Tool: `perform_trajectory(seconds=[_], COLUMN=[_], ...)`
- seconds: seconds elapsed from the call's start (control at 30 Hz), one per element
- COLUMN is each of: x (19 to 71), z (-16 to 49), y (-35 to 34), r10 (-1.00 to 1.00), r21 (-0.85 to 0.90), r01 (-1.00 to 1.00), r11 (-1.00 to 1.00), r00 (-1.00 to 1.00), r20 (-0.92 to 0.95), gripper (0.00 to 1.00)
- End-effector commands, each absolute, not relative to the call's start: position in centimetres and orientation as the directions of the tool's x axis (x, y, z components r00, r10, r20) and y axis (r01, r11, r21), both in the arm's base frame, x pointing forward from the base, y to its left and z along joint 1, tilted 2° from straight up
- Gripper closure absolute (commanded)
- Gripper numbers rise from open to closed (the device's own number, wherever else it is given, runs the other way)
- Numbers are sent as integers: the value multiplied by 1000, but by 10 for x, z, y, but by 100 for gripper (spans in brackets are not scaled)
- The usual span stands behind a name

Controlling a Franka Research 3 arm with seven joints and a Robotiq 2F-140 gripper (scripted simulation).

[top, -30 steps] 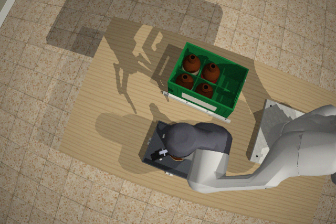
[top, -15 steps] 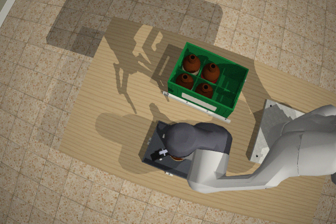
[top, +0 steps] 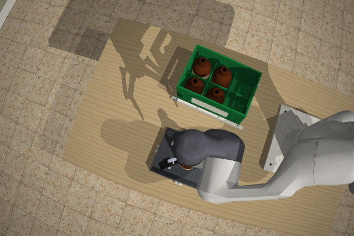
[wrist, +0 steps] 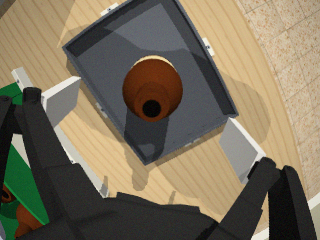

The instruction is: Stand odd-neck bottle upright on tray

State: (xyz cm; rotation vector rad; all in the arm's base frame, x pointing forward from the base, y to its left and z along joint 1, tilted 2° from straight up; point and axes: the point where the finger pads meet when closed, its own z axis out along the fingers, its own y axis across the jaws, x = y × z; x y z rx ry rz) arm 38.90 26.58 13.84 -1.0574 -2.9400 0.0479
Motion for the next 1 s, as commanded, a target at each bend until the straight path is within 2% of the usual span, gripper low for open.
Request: perform_trajectory(seconds=[0.0, 0.97], x=[390, 391], z=[139, 181], y=[266, 267], r10=[643, 643], r21=[-32, -31], r01=[642, 642], r11=[766, 766], r00=[-766, -766], r20=[7, 7], gripper=[0, 0])
